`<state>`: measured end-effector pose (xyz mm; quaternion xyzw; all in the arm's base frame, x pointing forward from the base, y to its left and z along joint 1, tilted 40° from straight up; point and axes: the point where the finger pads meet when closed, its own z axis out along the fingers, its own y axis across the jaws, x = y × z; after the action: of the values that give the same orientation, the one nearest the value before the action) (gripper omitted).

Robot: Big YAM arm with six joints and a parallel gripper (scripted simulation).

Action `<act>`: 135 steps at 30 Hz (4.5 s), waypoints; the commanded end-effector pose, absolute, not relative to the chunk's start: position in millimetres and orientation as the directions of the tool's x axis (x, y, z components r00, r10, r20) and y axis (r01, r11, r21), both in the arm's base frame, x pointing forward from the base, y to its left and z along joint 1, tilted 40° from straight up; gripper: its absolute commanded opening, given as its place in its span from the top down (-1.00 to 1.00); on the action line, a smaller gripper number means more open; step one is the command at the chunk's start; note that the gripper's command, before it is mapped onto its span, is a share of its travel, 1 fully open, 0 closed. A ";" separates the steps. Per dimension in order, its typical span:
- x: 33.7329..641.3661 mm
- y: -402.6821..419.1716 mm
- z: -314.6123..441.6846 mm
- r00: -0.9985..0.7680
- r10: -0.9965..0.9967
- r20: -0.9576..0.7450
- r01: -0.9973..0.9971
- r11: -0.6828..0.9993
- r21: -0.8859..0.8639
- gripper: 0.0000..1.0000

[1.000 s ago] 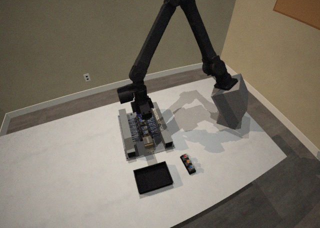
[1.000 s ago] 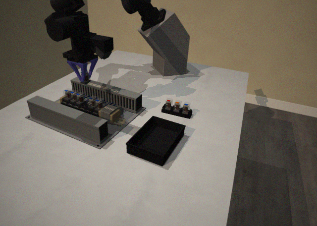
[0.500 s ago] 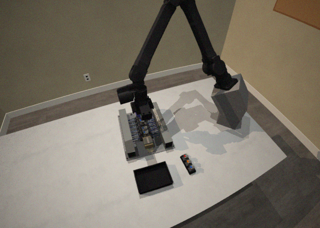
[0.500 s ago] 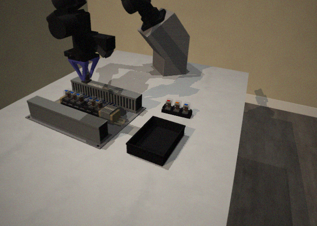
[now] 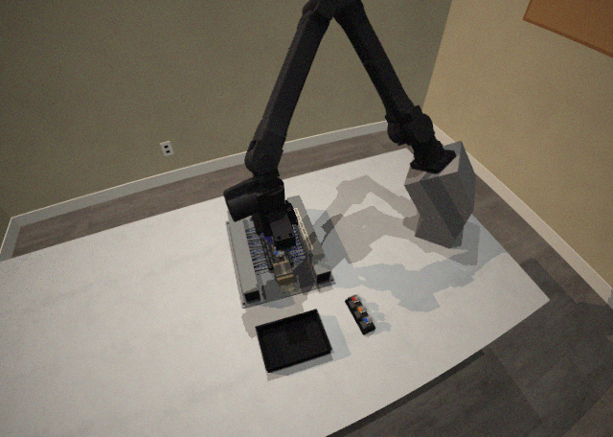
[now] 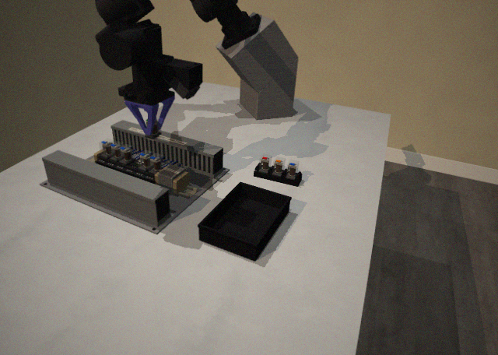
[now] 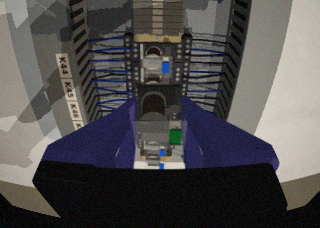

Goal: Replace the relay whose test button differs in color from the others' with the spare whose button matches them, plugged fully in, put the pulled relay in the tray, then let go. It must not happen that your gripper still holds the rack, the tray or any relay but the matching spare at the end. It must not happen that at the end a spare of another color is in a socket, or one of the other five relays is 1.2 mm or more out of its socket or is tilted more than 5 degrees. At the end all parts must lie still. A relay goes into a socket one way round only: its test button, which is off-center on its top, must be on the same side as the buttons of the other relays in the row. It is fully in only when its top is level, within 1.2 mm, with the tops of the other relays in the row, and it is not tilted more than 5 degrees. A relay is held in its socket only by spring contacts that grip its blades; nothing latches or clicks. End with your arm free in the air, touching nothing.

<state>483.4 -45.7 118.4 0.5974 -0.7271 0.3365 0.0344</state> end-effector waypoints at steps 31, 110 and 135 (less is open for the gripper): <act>565.4 120.3 68.7 -0.291 -0.858 0.423 -0.873 0.058 -0.483 1.00; 588.7 174.0 50.2 -0.292 -0.860 0.418 -0.871 0.059 -0.488 1.00; 589.8 175.0 58.0 -0.294 -0.863 0.410 -0.866 0.059 -0.496 1.00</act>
<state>576.8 148.8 30.3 0.5924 -0.7312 0.3368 0.0311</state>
